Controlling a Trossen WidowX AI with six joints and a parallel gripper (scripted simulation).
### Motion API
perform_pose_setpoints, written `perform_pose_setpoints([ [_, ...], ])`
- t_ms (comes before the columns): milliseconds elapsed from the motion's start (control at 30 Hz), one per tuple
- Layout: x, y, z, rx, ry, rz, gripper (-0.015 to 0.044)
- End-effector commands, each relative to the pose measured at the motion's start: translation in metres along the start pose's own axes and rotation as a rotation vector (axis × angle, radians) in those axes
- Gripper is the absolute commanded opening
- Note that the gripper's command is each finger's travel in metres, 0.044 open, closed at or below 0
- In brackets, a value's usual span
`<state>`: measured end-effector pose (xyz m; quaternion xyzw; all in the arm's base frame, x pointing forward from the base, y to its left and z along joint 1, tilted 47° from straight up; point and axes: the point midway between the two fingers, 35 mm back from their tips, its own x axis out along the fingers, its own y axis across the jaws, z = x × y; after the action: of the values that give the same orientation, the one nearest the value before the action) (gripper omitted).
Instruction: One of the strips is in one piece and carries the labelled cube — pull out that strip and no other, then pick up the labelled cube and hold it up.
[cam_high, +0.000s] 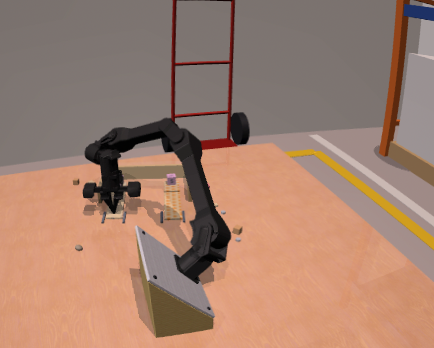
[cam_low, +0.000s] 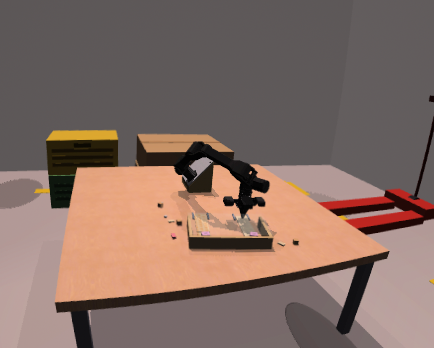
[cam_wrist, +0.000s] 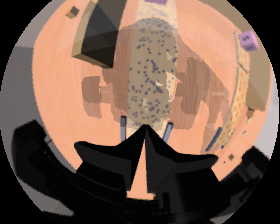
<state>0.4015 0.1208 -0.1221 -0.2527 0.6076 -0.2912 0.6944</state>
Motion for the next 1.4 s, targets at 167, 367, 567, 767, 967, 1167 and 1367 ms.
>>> perform_pose_setpoints([
  [167, 0.0011, -0.0004, 0.0004, -0.005, -0.003, -0.004, 0.0000],
  [367, 0.0014, -0.0004, 0.0005, -0.005, -0.003, -0.004, 0.0000],
  [567, 0.0020, -0.0004, 0.0005, -0.005, -0.003, -0.004, 0.0000],
  [767, 0.0026, -0.0003, 0.0006, -0.005, -0.003, -0.004, 0.0000],
  [967, 0.0032, -0.0001, 0.0008, -0.005, -0.003, -0.004, 0.0000],
  [1167, 0.0038, 0.0000, 0.0010, -0.005, -0.004, -0.004, 0.0000],
  [1367, 0.0044, 0.0002, 0.0012, -0.005, -0.004, -0.004, 0.0000],
])
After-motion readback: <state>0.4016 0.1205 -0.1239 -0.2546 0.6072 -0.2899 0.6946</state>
